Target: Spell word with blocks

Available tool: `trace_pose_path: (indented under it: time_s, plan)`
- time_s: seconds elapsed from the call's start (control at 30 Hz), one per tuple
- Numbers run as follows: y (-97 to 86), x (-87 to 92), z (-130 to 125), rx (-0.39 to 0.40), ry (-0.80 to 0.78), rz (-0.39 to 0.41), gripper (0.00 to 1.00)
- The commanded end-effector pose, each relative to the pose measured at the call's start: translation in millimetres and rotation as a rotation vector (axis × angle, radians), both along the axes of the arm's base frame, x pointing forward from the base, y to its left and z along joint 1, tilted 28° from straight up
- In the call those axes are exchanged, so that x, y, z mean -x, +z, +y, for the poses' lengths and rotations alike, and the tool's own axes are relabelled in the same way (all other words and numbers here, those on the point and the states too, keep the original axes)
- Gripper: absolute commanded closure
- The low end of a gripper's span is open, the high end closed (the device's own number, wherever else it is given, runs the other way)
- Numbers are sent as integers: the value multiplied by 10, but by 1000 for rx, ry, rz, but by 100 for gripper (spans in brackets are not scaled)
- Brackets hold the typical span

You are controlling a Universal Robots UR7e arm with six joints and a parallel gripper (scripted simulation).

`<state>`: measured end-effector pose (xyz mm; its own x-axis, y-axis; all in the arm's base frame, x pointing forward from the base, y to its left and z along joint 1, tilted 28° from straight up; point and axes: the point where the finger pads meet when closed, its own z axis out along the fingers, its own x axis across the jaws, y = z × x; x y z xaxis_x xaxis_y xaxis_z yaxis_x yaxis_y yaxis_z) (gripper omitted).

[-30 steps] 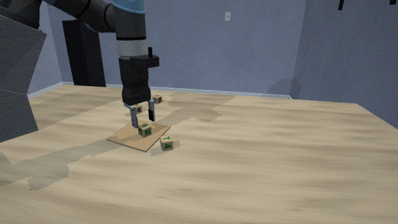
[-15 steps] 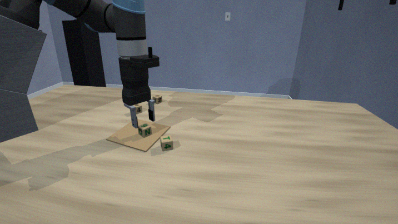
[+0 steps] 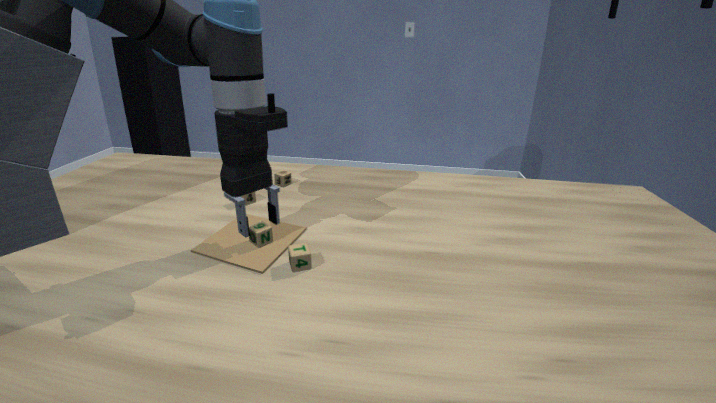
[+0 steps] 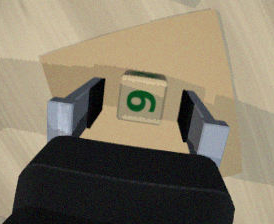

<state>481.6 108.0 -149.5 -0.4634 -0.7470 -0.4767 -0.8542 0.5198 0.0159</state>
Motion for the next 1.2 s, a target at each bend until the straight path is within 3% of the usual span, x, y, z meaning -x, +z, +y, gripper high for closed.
trace_pose_path:
  time_s: [0.0,0.37,1.17]
  plan:
    - [-121,-47,60,2,1,-3,0]
    - [-225,-75,110,1,1,-3,0]
    - [-223,-67,108,1,0,-2,0]
